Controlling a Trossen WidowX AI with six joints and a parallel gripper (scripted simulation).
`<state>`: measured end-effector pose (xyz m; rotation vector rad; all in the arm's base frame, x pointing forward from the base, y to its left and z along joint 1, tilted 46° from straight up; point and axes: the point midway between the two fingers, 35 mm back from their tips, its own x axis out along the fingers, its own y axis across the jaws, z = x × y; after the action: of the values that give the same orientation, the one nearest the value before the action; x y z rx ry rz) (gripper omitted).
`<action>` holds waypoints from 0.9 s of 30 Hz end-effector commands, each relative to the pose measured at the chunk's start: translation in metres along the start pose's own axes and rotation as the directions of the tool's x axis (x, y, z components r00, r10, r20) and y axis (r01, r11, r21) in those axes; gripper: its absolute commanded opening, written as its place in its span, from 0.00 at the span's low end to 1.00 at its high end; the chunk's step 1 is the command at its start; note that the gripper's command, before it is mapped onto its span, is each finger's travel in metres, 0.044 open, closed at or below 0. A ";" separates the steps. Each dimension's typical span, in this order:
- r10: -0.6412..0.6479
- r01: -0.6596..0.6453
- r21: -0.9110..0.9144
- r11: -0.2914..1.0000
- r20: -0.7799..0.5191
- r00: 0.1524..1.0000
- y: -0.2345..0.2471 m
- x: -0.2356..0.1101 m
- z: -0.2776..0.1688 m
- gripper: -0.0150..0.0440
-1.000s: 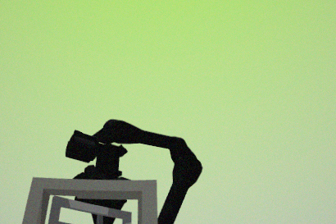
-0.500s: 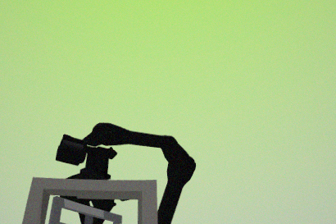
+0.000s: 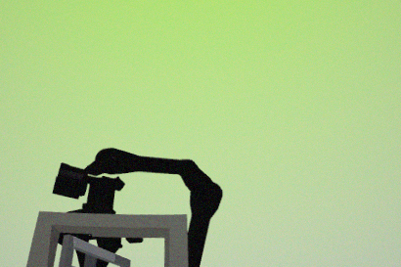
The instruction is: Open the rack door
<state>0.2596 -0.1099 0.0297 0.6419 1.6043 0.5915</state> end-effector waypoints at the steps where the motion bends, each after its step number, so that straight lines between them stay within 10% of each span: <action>1: -0.004 0.004 -0.074 0.997 -0.001 1.000 -0.007 0.000 0.002 0.29; 27: -0.008 0.007 -0.457 0.889 0.001 1.000 -0.058 -0.001 0.027 0.29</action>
<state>0.2812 -0.1507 -0.0125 0.2985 1.4044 0.9132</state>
